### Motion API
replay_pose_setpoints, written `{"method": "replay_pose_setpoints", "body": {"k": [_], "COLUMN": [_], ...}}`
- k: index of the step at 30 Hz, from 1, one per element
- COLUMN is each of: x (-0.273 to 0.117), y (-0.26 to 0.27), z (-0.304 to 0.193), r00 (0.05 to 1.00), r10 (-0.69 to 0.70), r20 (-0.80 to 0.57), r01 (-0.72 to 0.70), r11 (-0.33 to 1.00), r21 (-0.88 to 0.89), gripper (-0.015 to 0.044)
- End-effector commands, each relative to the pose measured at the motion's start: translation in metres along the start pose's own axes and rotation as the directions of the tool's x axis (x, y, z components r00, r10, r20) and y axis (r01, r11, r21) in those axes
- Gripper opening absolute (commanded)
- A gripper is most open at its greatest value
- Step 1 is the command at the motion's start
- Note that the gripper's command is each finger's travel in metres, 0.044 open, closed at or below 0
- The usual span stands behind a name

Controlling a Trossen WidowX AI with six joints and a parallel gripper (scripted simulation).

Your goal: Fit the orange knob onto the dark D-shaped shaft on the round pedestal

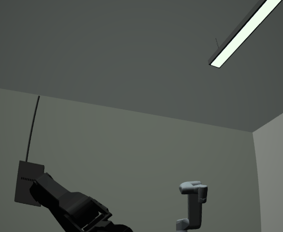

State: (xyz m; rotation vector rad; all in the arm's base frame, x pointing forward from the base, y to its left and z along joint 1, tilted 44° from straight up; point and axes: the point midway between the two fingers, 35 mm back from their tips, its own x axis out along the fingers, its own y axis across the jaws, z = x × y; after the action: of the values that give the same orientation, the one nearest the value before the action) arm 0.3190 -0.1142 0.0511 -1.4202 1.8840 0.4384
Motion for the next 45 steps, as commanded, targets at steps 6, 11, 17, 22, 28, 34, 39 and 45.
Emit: {"method": "replay_pose_setpoints", "body": {"k": [6, 11, 17, 22, 28, 34, 39, 45], "x": [-0.0036, -0.0021, -0.0001, 0.0015, -0.0022, -0.0036, -0.0033, -0.0016], "y": [-0.0025, -0.0019, -0.0011, -0.0014, -0.0014, -0.0020, -0.0028, -0.0017], "z": [0.0007, 0.0013, 0.0011, 0.0007, 0.0005, 0.0002, 0.0012, 0.0016], "r00": [1.000, 1.000, 1.000, 1.000, 1.000, 1.000, 1.000, 1.000], "r10": [-0.008, -0.008, -0.008, -0.008, -0.008, -0.008, -0.008, -0.008], "r20": [0.001, 0.001, 0.000, 0.000, 0.001, 0.001, 0.001, 0.001], "r01": [0.008, 0.007, 0.007, 0.007, 0.007, 0.007, 0.007, 0.007], "r11": [0.979, 0.979, 0.979, 0.979, 0.979, 0.958, 0.916, 0.916], "r21": [-0.202, -0.202, -0.202, -0.202, -0.202, -0.285, -0.401, -0.401], "gripper": [0.0000, 0.0000, 0.0000, 0.0000, 0.0000, 0.0000, 0.0000, 0.0000]}}
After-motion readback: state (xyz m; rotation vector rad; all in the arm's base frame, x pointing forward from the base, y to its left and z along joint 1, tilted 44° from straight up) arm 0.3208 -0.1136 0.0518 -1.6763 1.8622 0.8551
